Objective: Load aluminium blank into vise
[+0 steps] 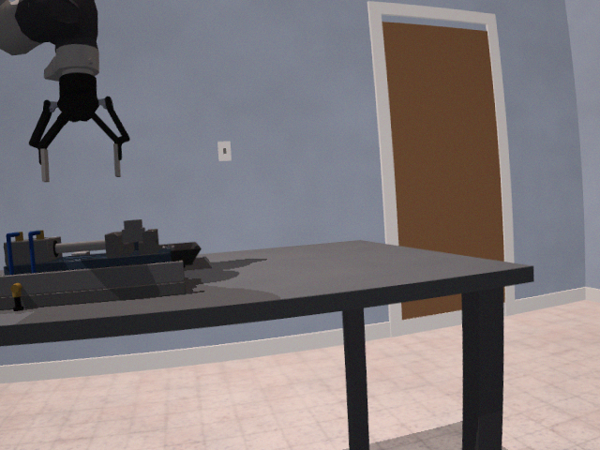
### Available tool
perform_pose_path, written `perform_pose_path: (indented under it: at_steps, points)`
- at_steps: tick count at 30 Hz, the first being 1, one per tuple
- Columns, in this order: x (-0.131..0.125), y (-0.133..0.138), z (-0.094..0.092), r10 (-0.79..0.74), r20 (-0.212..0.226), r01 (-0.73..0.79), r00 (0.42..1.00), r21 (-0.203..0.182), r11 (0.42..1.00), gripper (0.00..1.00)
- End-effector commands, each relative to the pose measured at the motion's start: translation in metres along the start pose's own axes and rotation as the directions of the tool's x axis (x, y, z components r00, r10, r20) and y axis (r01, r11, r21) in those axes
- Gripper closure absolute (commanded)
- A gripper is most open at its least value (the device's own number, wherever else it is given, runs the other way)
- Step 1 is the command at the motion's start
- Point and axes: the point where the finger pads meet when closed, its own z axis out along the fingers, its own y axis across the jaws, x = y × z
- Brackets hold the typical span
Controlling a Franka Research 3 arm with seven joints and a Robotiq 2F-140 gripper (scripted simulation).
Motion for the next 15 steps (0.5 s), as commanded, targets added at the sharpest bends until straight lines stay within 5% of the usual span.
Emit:
perform_pose_path:
  at_steps: [1,2,15]
  points:
    - [0.0011,-0.0002,-0.0009,-0.012,-0.004,0.012,1.0,-0.002,1.0,0.0]
    - [0.0011,-0.0002,-0.0009,-0.012,-0.004,0.012,1.0,-0.002,1.0,1.0]
    - [0.0011,-0.0002,-0.0009,-0.012,-0.004,0.012,1.0,-0.002,1.0,1.0]
